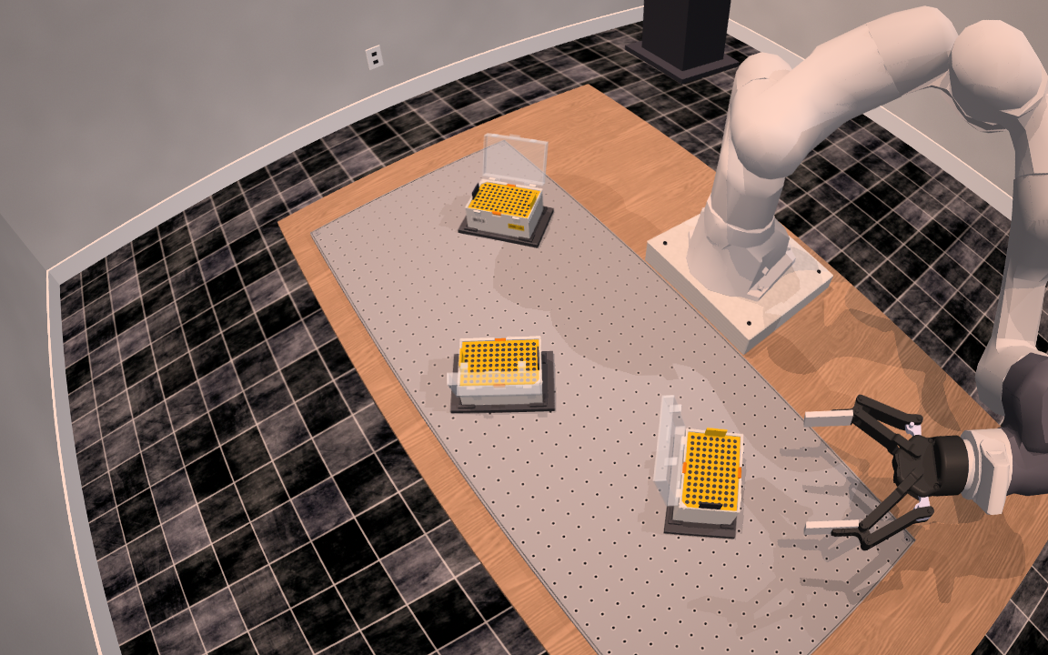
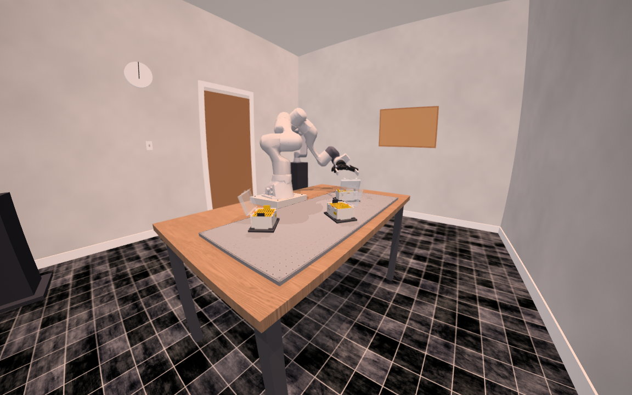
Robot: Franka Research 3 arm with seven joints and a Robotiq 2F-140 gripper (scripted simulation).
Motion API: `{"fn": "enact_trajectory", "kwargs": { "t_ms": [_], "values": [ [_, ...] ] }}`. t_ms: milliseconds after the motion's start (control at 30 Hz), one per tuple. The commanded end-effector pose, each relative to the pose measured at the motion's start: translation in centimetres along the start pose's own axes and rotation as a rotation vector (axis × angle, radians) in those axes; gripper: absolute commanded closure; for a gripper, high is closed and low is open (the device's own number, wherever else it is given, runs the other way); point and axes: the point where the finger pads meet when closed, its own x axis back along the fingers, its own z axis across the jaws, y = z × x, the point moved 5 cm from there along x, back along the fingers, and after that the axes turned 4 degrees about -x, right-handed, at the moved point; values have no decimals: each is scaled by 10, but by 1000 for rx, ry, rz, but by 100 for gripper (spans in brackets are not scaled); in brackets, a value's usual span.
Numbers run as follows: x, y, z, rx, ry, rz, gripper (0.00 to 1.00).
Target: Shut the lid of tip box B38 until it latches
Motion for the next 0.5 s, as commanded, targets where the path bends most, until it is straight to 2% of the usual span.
{"fn": "enact_trajectory", "kwargs": {
  "t_ms": [0, 300, 367, 467],
  "values": [
    [-3, 20, 0, -20, -5, -14, 0],
    [-14, 64, 2, -20, -5, -14, 0],
    [-14, 64, 2, -20, -5, -14, 0],
    [-17, 78, 3, -20, -5, -14, 0]
  ]
}}
